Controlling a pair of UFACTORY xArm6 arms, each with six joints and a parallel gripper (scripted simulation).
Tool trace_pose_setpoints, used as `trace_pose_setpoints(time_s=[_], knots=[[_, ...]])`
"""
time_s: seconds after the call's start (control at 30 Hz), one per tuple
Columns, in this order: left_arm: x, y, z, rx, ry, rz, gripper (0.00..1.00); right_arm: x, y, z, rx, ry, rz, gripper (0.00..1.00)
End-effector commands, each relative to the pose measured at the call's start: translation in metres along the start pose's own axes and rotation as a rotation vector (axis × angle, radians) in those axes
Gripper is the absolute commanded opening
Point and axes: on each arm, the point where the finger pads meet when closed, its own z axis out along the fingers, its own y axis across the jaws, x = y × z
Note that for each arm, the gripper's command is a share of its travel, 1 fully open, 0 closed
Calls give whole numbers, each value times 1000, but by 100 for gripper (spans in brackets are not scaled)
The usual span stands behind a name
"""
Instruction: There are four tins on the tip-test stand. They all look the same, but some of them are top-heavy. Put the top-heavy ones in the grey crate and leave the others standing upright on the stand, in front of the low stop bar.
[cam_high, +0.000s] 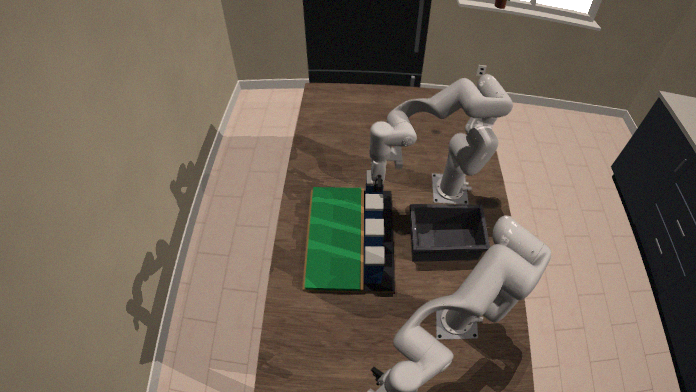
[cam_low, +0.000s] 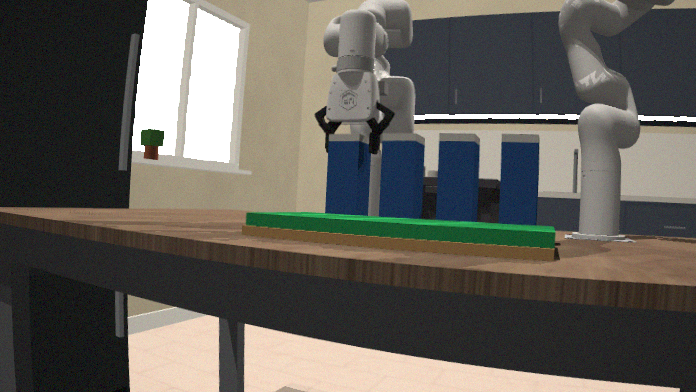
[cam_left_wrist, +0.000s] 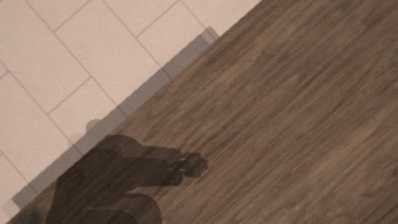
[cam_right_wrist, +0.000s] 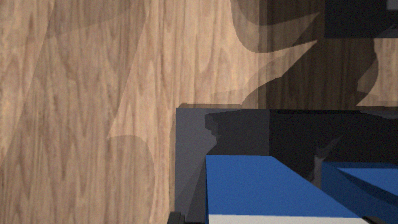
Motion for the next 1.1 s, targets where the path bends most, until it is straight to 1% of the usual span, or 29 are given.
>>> trace_pose_setpoints(time_s=[0.0,0.4,0.83,0.9,1.07], knots=[[1,0,-2,0,4,0,100,-1,0,-2,-1,-4,0,100],[1,0,-2,0,4,0,100,-1,0,-4,-1,-4,0,100],[1,0,-2,0,4,0,100,-1,1,-46,-1,-4,-1,100],[1,0,-2,0,4,0,100,-1,1,-46,-1,-4,-1,100],[1,0,-2,0,4,0,100,-1,1,-63,-2,-6,0,100]])
